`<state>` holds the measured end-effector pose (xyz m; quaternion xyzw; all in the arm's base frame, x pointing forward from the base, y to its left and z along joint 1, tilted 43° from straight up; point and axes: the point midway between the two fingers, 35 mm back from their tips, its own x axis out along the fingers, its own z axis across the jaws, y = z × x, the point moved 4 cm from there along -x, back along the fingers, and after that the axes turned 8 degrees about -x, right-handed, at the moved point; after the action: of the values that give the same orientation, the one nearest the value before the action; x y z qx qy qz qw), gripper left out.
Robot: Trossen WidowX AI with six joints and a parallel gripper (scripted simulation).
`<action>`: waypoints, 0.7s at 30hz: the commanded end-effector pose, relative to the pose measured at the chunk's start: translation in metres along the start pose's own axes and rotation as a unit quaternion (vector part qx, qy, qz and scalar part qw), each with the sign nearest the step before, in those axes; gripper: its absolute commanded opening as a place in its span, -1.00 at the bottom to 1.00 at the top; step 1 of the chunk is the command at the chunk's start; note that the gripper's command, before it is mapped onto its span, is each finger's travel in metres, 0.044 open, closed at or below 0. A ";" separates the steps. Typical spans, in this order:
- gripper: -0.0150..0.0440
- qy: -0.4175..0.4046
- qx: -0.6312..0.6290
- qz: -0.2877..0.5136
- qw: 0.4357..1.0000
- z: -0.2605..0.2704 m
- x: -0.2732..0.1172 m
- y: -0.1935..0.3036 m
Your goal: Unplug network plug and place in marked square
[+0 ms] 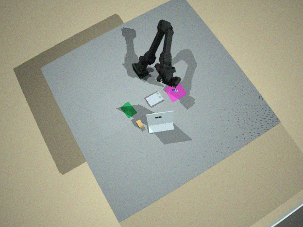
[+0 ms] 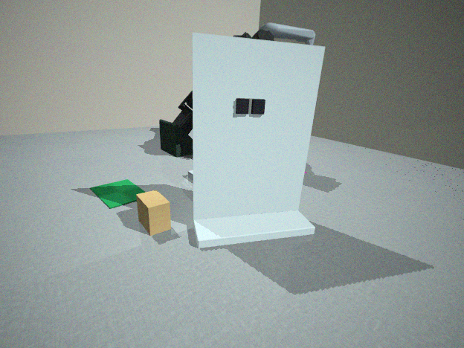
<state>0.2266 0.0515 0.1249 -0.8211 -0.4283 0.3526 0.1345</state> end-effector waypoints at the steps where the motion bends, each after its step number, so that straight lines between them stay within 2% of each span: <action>1: 0.04 0.002 -0.004 -0.002 1.000 -0.004 -0.004 0.000; 21: 0.04 0.006 -0.002 -0.004 1.000 -0.015 -0.024 0.000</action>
<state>0.2266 0.0361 0.1425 -0.8211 -0.4291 0.3505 0.1373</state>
